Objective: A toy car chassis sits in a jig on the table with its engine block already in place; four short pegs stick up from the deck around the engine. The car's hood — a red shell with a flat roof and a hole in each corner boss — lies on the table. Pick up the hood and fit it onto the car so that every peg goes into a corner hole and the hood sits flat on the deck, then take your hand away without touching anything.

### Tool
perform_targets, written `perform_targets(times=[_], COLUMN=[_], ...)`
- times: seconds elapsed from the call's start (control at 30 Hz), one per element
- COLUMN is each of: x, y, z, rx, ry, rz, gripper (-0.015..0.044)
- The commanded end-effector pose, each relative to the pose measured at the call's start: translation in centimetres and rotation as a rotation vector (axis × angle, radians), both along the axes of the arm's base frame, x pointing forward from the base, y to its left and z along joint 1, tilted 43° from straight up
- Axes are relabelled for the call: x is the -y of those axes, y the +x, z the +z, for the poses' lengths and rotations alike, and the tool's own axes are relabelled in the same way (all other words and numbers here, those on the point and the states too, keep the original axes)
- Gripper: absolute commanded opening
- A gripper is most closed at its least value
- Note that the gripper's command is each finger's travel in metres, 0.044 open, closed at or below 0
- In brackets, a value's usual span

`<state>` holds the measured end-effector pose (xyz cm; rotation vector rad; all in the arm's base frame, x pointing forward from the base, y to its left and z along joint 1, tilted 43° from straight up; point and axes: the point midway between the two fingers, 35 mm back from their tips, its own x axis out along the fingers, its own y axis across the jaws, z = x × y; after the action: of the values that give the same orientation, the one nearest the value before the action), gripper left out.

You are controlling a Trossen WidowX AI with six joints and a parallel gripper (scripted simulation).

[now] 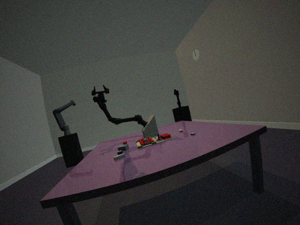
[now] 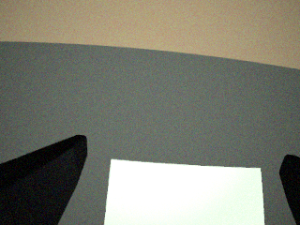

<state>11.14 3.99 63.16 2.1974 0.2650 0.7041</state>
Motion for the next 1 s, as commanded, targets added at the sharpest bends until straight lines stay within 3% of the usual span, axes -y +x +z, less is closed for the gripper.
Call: perform_targets(times=[0.0, 0.57, 0.97], x=[-3.5, -12.3, -14.7], y=[2.8, 14.6, 21.5], z=[-1.7, -11.7, -21.0], rx=[-0.039, -0.21, -0.341], ry=[-0.142, -0.705, -1.091], rz=[-0.064, -0.275, -0.294], gripper=[0.044, 0.044, 0.044])
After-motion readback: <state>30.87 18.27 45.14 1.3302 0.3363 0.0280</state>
